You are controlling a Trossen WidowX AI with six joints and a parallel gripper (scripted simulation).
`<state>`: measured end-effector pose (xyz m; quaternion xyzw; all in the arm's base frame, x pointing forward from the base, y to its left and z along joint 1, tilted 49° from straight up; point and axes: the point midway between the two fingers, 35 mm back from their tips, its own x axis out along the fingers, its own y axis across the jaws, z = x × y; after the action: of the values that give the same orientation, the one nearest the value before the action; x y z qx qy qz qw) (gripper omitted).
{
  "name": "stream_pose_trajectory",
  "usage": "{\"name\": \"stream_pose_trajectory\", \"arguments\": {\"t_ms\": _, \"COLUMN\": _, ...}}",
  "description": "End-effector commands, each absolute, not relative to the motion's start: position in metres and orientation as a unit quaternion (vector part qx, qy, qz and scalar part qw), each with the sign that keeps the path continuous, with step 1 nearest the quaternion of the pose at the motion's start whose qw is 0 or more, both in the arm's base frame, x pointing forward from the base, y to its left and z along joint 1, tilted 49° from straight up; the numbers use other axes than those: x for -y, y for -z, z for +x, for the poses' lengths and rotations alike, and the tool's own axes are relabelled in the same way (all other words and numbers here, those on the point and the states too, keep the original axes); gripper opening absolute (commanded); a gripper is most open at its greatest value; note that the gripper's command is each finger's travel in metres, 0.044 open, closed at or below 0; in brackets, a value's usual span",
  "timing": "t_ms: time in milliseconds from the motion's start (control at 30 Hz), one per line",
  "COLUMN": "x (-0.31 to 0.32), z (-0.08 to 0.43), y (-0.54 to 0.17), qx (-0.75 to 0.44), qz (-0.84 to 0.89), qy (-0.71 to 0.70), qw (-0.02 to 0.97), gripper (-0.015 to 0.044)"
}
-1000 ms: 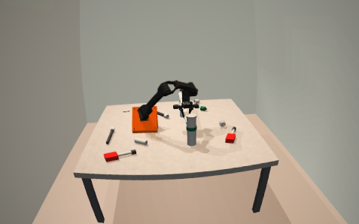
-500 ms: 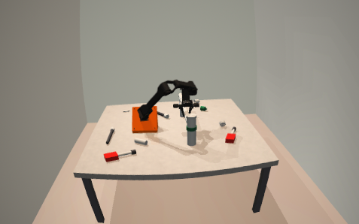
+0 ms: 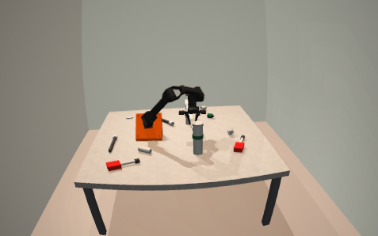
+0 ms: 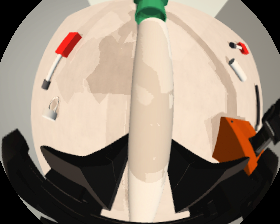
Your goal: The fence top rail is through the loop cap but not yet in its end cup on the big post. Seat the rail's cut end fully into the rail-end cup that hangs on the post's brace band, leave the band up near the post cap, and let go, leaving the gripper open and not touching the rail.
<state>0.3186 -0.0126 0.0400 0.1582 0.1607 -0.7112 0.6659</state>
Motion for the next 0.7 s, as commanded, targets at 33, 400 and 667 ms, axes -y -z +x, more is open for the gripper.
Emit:
{"name": "stream_pose_trajectory", "arguments": {"t_ms": 33, "x": 0.0114, "z": 0.3219, "y": -0.0455, "qx": -0.16, "qz": 0.159, "qy": 0.71, "qw": 0.667, "gripper": 0.0}}
{"name": "stream_pose_trajectory", "arguments": {"t_ms": 400, "x": 0.0125, "z": 0.3245, "y": -0.0491, "qx": -0.16, "qz": 0.159, "qy": 0.71, "qw": 0.667, "gripper": 0.0}}
{"name": "stream_pose_trajectory", "arguments": {"t_ms": 667, "x": 0.0208, "z": 0.323, "y": -0.055, "qx": -0.161, "qz": 0.157, "qy": 0.711, "qw": 0.666, "gripper": 0.0}}
